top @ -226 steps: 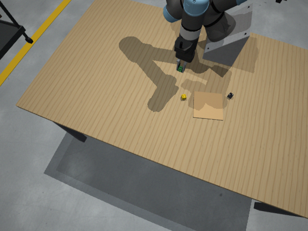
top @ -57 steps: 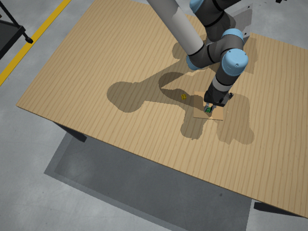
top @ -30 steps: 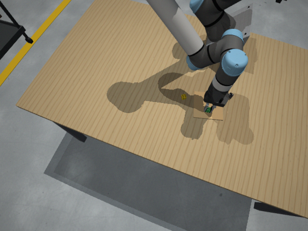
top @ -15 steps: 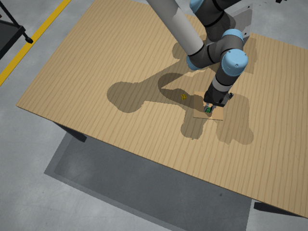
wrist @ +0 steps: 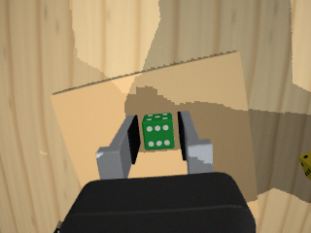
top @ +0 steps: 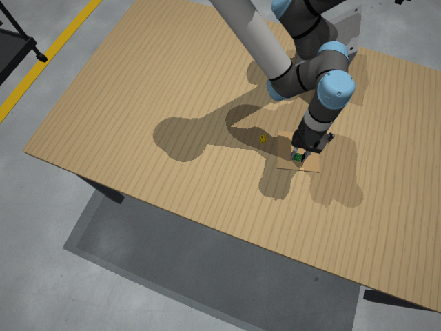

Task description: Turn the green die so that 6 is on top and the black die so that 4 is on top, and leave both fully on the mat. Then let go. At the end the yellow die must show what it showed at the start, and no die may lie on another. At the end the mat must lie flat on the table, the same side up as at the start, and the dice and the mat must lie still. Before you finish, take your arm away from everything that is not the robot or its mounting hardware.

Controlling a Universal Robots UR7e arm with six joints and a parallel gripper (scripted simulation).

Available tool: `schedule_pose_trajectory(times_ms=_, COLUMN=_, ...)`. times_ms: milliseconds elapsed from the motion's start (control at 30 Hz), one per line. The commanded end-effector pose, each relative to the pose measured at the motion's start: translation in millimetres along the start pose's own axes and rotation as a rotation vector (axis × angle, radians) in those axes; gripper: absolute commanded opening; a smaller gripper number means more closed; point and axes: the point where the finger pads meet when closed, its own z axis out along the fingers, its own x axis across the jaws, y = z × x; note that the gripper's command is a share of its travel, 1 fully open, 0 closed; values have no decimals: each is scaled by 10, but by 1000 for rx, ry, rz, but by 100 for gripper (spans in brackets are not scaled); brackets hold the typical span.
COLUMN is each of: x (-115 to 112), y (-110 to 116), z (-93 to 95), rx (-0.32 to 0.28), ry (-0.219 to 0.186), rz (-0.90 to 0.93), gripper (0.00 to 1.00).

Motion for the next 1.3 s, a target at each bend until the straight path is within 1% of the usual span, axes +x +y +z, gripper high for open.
schedule_pose_trajectory(times_ms=0, x=0, y=-3, z=-4, rx=1, ry=0, rz=0, gripper=70)
schedule_pose_trajectory(times_ms=367, x=0, y=-3, z=-8, rx=1, ry=0, rz=0, gripper=70)
schedule_pose_trajectory(times_ms=600, x=0, y=-3, z=-67, rx=1, ry=0, rz=0, gripper=70)
schedule_pose_trajectory(times_ms=767, x=0, y=-3, z=-214, rx=1, ry=0, rz=0, gripper=70)
schedule_pose_trajectory(times_ms=1033, x=0, y=-2, z=-559, rx=1, ry=0, rz=0, gripper=70)
schedule_pose_trajectory(times_ms=1100, x=0, y=-2, z=-559, rx=1, ry=0, rz=0, gripper=70)
schedule_pose_trajectory(times_ms=1267, x=0, y=-2, z=-755, rx=1, ry=0, rz=0, gripper=70)
